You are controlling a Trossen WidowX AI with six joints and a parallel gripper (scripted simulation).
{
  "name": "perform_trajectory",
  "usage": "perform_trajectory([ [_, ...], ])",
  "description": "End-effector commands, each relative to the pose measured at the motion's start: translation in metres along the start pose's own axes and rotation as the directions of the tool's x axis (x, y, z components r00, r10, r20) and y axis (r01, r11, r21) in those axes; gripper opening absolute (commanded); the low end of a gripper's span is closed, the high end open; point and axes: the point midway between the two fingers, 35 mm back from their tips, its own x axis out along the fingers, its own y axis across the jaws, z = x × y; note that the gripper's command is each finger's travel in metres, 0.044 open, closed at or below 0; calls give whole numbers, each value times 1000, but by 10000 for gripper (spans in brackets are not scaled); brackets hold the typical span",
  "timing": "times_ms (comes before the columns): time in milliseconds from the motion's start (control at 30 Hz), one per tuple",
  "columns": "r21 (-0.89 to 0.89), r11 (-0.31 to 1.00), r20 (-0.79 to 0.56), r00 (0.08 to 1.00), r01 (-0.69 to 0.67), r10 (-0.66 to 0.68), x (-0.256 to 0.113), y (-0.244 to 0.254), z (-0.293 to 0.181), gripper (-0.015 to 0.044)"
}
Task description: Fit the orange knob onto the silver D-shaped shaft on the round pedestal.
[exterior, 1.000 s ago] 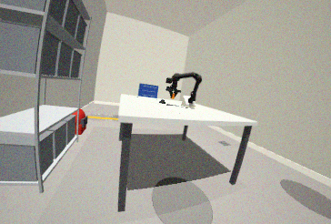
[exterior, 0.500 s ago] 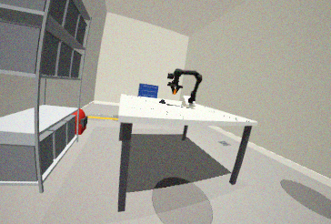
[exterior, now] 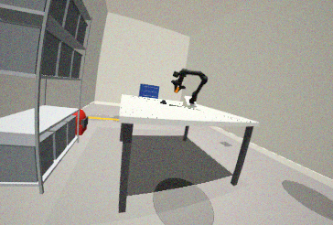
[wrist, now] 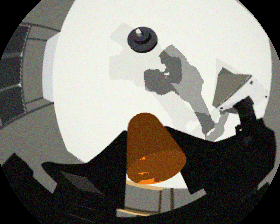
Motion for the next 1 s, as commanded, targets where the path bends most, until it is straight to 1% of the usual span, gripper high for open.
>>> perform_trajectory([
  [0,1,996,3,996,-91,91,-10,-1,-2,0],
  [400,3,940,4,940,-342,342,-37,-3,-6,0],
  [800,4,818,7,818,-575,575,-64,-5,-10,0],
  [867,3,795,6,795,-606,606,-68,-6,-11,0],
  [967,3,787,5,787,-617,617,-70,-6,-11,0],
])
